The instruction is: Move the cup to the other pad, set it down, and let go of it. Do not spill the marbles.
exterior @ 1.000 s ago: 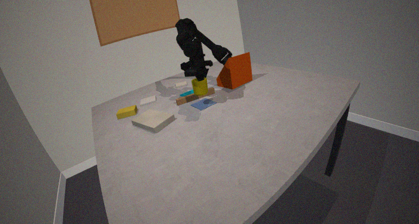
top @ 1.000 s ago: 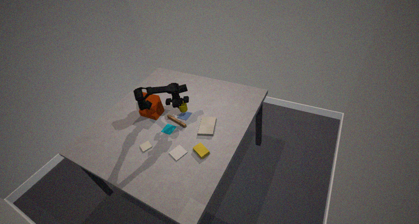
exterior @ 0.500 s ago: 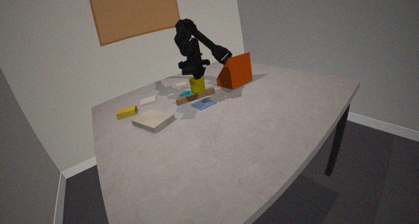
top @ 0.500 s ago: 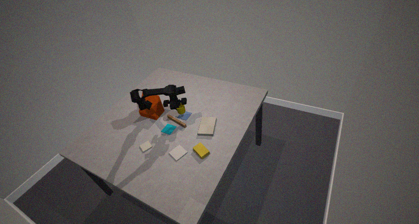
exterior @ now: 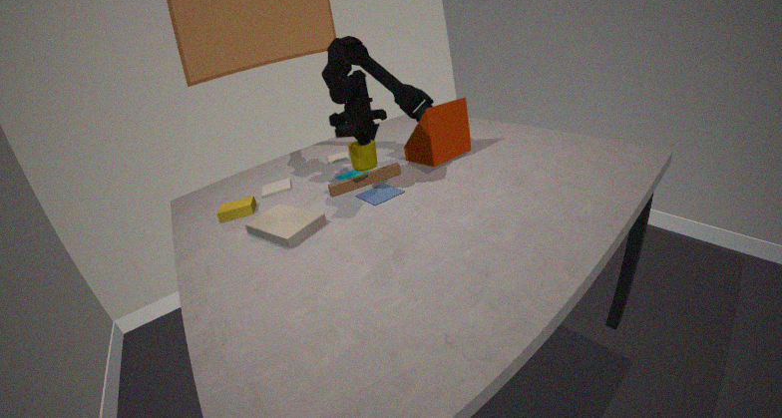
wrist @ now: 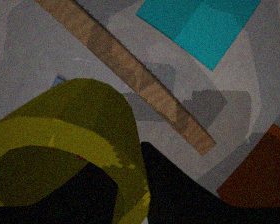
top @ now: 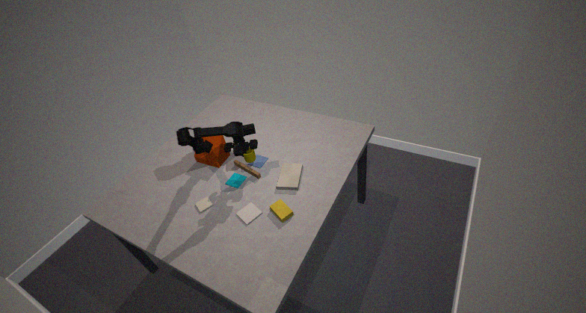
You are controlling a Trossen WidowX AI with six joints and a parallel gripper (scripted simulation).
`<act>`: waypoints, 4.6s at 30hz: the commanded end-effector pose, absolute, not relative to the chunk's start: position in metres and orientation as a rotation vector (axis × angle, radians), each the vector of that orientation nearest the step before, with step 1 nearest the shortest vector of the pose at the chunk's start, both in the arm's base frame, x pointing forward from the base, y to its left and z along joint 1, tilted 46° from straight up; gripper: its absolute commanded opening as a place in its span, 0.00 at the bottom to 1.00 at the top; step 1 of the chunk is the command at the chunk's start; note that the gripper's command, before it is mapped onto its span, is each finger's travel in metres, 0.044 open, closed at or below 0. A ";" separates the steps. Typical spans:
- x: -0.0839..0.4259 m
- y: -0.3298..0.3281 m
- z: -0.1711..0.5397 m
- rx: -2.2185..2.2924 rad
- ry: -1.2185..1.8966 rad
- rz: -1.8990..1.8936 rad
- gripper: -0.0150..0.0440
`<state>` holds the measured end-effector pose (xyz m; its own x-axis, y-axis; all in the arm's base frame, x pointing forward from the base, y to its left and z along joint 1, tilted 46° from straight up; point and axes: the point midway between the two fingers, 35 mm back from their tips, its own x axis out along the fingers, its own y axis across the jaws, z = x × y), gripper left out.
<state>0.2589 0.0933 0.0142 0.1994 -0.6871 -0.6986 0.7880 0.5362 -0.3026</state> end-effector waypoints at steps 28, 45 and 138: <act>0.253 0.048 0.059 0.120 0.900 -1.040 0.25; 0.249 0.023 0.083 0.119 0.900 -1.041 0.25; 0.253 -0.040 0.073 0.123 0.895 -1.041 0.50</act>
<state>0.2534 -0.0415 0.0716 0.1980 -0.6949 -0.6913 0.7864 0.5336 -0.3112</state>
